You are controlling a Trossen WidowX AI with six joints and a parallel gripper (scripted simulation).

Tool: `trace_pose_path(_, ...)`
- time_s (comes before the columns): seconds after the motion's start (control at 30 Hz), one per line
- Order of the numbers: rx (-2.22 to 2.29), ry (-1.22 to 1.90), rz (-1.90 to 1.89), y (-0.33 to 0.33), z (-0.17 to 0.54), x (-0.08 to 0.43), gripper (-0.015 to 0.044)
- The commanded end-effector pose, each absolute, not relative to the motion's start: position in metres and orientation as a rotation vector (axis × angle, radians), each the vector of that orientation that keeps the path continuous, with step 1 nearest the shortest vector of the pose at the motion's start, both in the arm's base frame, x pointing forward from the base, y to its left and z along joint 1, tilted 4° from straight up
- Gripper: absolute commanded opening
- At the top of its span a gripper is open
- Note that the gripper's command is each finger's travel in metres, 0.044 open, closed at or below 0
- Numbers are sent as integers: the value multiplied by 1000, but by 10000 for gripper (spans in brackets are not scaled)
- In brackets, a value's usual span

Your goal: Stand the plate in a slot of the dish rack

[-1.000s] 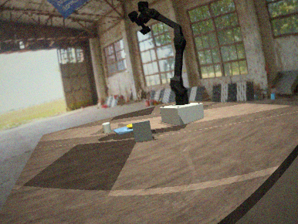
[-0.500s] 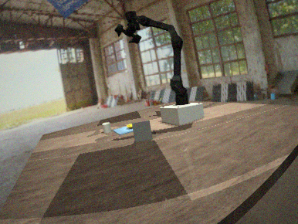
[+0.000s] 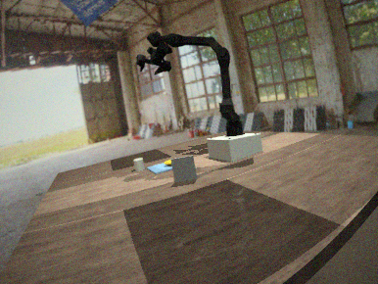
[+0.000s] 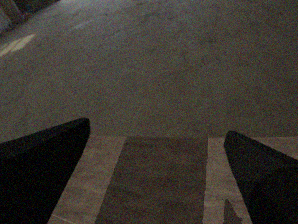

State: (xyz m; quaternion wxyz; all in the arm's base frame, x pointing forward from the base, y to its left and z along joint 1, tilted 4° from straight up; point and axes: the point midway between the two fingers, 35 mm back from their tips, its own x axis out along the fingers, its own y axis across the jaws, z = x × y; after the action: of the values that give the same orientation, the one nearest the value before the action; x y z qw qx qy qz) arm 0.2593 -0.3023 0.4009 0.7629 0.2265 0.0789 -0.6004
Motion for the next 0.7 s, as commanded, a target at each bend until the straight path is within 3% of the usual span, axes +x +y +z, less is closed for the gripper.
trace_pose_path(0.0,448,311,-1241,-296,370,279,400)
trace_pose_path(0.67,230,873,-872,-234,224,334,400)
